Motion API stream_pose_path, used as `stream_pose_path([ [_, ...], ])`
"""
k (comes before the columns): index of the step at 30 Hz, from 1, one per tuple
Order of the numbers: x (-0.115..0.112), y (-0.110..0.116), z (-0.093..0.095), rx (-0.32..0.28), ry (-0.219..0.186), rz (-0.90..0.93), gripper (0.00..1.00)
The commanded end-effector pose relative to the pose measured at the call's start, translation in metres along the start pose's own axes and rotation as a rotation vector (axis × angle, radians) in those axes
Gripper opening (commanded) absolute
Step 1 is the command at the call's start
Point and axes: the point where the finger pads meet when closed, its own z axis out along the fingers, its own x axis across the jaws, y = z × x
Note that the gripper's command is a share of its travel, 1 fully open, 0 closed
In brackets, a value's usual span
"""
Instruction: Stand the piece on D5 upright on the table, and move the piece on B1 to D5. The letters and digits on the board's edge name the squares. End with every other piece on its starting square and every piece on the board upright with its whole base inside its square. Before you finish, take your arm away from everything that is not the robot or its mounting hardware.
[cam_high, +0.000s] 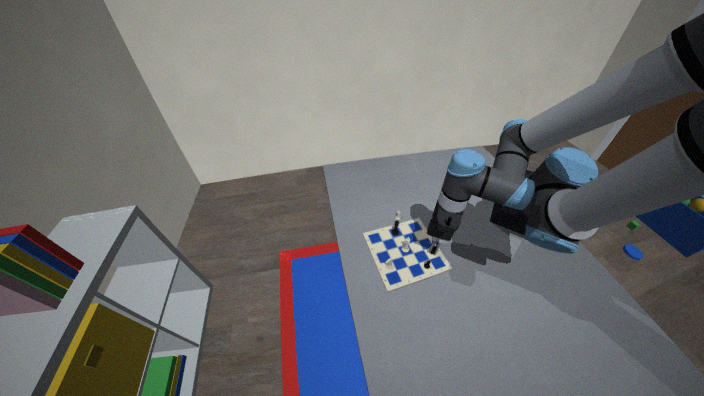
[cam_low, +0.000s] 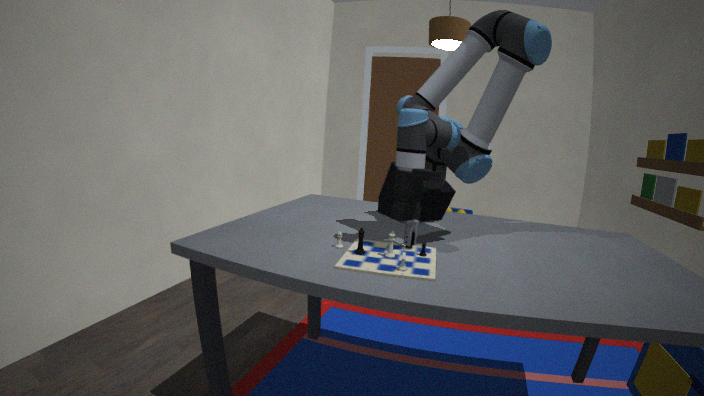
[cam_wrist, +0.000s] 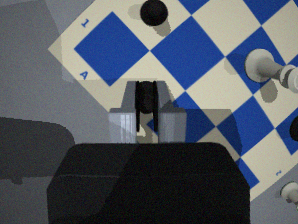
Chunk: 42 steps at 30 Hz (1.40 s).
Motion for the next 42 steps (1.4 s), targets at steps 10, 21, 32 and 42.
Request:
stream_pose_path([
  [10,0.000,0.000,-0.020,0.000,0.001,0.000,0.00],
  [21,0.000,0.000,-0.046,0.000,0.001,0.000,0.00],
  [32,0.000,0.000,-0.076,0.000,0.001,0.000,0.00],
  [42,0.000,0.000,-0.093,0.000,0.001,0.000,0.00],
])
